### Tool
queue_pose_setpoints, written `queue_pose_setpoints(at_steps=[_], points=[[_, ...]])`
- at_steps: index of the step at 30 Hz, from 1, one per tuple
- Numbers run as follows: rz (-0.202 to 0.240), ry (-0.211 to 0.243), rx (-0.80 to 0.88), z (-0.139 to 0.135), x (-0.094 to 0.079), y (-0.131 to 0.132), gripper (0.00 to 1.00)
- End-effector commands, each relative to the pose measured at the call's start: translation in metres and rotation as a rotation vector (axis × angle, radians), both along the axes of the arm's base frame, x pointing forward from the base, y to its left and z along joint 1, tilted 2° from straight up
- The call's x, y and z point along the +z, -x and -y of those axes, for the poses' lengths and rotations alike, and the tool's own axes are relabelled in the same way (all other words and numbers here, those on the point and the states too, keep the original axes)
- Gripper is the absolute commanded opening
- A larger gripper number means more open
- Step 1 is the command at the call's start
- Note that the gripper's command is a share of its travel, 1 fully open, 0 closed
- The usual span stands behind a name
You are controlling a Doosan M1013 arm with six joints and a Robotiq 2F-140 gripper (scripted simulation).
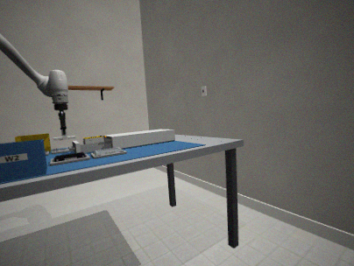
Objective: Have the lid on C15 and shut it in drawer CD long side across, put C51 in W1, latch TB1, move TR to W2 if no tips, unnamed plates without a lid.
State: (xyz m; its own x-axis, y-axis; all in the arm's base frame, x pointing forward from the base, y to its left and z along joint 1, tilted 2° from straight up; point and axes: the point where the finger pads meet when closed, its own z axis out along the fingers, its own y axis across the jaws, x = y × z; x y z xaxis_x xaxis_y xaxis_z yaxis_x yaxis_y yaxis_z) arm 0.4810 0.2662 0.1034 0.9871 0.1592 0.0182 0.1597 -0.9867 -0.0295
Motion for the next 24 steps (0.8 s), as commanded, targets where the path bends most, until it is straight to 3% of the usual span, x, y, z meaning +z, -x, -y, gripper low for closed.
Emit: queue_pose_setpoints(at_steps=[1, 24], points=[[0.000, 0.000, 0.000, 0.000, 0.004, 0.000, 0.00], [0.000, 0.000, 0.000, 0.001, 0.032, 0.000, 0.00]])
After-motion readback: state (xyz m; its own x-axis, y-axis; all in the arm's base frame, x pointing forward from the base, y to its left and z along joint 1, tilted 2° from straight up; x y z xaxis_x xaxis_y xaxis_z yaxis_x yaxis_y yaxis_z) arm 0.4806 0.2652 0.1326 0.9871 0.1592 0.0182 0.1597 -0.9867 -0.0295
